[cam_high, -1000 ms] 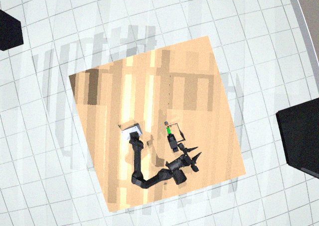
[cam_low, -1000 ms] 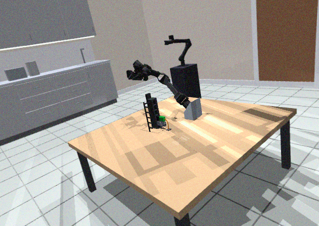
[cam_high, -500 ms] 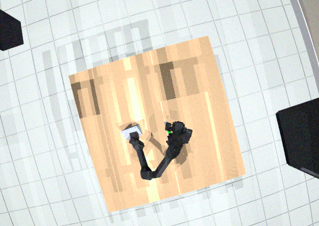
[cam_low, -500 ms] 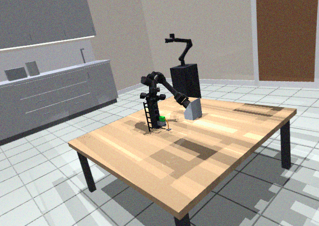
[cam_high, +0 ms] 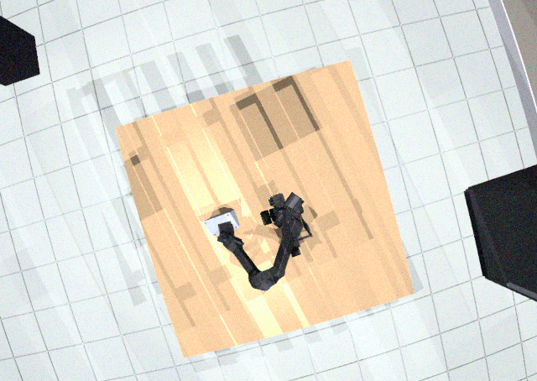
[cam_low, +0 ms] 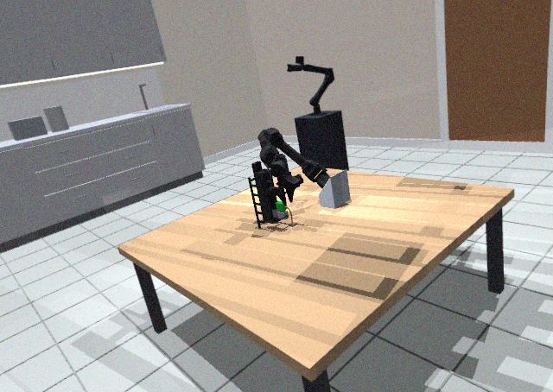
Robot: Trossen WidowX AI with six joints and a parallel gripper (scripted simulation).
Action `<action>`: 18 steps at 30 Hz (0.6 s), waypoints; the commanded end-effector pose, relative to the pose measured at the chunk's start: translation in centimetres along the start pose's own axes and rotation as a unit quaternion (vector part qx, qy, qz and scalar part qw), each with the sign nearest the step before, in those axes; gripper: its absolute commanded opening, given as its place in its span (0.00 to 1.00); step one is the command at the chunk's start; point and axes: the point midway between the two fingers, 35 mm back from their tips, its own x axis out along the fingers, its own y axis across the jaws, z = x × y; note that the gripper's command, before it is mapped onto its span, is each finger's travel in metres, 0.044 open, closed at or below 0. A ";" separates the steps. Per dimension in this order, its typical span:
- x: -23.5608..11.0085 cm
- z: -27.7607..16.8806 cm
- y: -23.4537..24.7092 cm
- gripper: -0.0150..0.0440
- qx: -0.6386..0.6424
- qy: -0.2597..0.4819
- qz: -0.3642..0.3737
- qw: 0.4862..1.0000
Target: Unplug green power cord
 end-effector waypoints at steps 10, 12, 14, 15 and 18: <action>0.2 -1.1 0.0 0.53 -0.009 0.008 0.005 1.000; 0.2 -1.4 0.0 0.53 -0.009 0.008 0.005 1.000; 0.2 -1.7 0.0 0.53 -0.009 0.008 0.005 1.000; 0.2 -1.9 0.0 0.53 -0.009 0.008 0.005 1.000; 0.1 -2.4 0.0 0.53 -0.009 0.008 0.005 1.000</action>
